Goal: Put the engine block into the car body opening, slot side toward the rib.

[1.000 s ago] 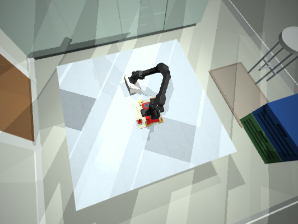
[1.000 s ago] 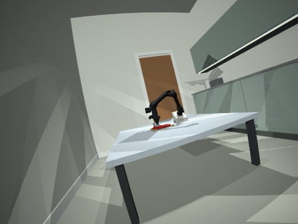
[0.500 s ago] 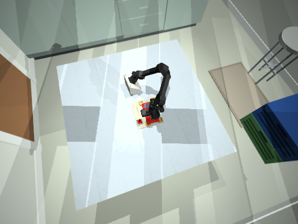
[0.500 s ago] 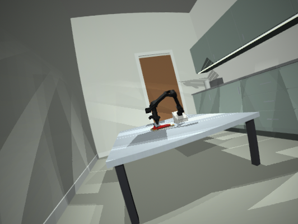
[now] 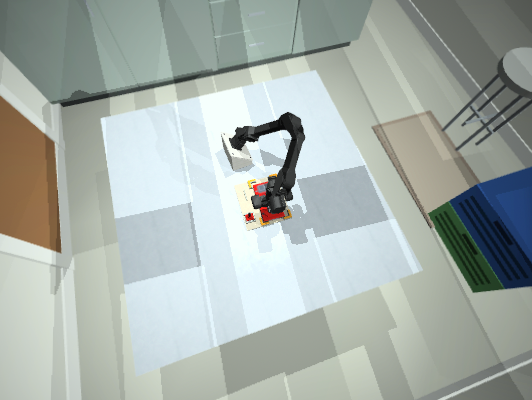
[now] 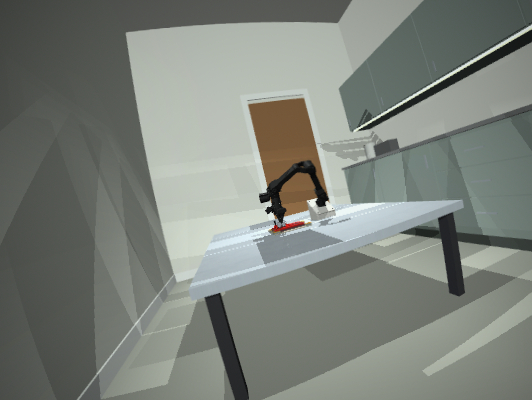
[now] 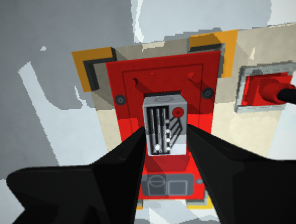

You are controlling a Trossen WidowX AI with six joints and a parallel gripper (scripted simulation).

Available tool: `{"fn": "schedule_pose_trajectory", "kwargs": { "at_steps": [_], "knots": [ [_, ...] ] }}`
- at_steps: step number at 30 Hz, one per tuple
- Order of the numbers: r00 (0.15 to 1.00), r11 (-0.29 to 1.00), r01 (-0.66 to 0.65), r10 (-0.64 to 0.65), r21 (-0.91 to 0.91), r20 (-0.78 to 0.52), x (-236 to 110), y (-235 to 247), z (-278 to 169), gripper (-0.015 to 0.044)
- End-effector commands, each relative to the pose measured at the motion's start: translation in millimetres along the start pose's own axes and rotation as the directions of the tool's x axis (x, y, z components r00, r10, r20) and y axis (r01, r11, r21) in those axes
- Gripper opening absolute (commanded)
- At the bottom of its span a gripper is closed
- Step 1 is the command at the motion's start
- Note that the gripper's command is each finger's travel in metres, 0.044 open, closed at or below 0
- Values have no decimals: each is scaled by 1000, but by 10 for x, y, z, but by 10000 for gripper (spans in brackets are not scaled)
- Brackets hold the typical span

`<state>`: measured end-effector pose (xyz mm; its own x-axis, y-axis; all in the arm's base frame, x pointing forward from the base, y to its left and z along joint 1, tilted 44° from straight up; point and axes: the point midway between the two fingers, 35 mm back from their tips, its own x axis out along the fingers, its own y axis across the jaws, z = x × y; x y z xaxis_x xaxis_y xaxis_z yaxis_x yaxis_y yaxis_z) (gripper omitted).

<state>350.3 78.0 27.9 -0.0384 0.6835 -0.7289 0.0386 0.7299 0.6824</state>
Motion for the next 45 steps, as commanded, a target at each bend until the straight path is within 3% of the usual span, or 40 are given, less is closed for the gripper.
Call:
{"fn": "schedule_pose_trajectory", "kwargs": {
  "at_steps": [1,45],
  "knots": [
    [1000,1000,-4,4,9,-6,28,-11,-12,159],
    [1000,1000,-4,4,9,-6,95,-11,-10,159]
  ]
}}
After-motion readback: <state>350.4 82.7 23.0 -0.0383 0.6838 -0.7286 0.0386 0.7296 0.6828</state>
